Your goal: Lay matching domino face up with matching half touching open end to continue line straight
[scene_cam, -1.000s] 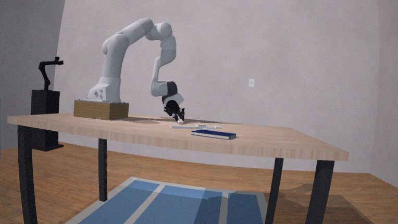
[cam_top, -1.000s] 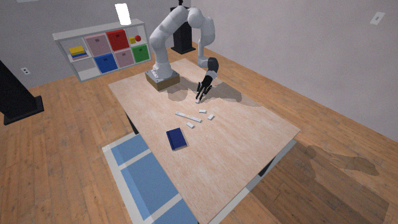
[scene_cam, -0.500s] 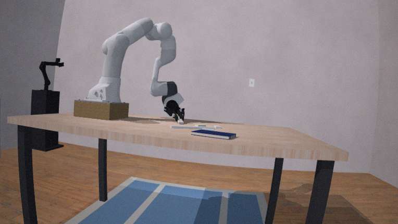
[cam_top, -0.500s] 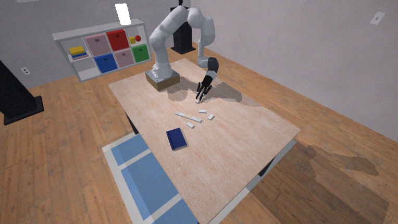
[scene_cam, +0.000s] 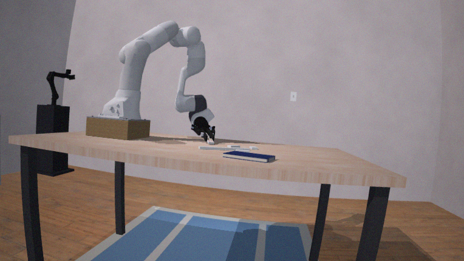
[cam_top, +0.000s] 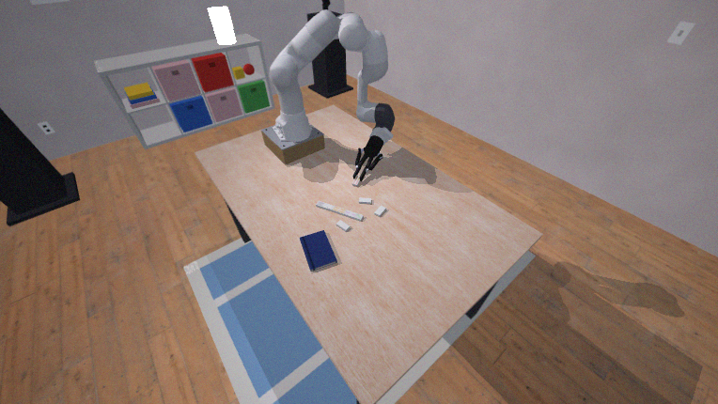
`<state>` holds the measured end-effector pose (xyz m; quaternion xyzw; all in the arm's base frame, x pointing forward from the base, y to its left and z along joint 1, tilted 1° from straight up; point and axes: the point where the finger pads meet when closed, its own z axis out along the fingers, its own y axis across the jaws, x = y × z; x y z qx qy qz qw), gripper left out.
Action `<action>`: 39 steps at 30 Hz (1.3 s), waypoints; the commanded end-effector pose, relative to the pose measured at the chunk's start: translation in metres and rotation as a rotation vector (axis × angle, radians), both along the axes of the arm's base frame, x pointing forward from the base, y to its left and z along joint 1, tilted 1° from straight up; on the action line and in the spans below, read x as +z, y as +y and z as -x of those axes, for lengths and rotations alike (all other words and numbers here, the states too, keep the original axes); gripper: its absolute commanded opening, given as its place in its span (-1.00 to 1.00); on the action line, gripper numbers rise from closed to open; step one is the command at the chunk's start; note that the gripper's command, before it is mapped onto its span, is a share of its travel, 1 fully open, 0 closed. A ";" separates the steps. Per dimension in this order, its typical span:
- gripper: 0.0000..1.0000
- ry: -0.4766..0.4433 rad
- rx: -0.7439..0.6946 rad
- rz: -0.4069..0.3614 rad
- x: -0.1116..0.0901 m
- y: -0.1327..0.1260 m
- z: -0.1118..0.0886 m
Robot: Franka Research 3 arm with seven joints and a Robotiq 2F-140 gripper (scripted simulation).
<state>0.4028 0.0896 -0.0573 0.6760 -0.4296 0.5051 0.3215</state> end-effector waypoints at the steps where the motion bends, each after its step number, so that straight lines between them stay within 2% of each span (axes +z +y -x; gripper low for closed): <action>1: -0.56 -0.004 0.000 -0.004 -0.001 0.001 -0.001; 9: -0.56 -0.004 0.000 -0.004 -0.001 0.001 -0.001; 10: -0.34 -0.004 0.000 -0.004 -0.001 0.001 -0.001; 39: -0.34 -0.004 0.000 -0.004 -0.001 0.001 -0.001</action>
